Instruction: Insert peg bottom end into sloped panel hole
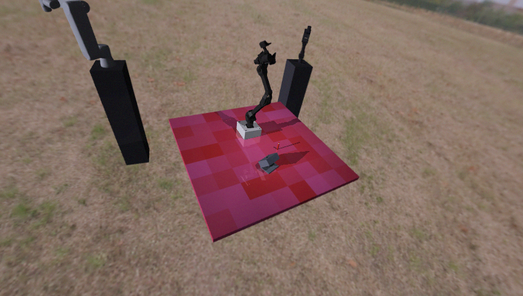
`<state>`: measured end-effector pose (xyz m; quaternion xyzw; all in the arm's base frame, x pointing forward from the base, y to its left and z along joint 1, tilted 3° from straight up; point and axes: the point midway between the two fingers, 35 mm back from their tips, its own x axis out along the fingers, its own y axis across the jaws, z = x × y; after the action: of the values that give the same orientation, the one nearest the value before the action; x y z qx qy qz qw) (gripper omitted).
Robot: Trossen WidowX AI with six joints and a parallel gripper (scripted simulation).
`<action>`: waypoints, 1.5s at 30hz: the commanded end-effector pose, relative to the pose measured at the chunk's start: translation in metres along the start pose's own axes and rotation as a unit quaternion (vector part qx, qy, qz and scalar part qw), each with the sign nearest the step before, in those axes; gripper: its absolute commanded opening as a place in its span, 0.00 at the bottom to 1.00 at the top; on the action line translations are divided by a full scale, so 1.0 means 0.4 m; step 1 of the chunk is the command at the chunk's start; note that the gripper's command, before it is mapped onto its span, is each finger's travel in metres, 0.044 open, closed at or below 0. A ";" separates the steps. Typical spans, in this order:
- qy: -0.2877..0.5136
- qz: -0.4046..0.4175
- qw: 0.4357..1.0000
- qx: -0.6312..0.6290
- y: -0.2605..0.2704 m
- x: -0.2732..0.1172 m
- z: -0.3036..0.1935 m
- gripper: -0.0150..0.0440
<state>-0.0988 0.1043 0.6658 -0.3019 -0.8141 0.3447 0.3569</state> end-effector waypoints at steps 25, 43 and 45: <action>-0.113 -0.172 0.958 -0.200 -0.141 -0.066 0.216 1.00; -0.138 -0.313 0.877 -0.338 -0.239 -0.181 0.352 1.00; -0.137 -0.332 0.863 -0.356 -0.250 -0.200 0.367 1.00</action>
<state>-0.1922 -0.0499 0.6416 -0.0878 -0.9740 -0.0344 0.2061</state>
